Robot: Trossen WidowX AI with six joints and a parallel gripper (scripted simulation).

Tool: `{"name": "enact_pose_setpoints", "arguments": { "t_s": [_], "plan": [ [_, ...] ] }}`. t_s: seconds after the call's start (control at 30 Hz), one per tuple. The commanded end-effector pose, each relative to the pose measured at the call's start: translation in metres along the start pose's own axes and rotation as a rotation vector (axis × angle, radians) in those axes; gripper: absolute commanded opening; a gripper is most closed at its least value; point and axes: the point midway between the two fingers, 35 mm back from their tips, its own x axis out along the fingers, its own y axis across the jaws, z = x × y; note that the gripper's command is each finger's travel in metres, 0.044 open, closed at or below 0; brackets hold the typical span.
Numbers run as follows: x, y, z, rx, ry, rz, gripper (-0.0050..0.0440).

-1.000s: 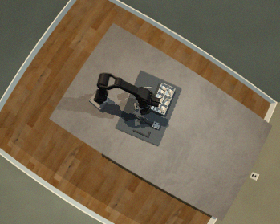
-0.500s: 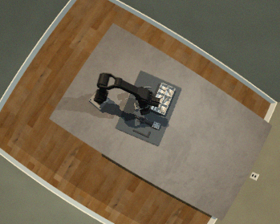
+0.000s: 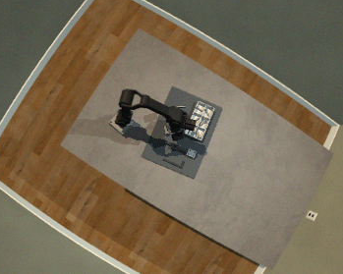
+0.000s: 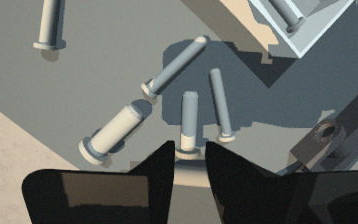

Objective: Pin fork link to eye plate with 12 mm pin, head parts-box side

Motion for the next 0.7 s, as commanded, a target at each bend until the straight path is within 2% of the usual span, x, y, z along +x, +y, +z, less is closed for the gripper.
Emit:
{"name": "enact_pose_setpoints", "arguments": {
  "t_s": [0.0, 0.67],
  "plan": [
    [-0.006, -0.002, 0.005, -0.005, -0.020, -0.009, 0.0090],
    [0.009, 0.000, 0.000, -0.004, 0.001, 0.003, 0.0090]
  ]
}}
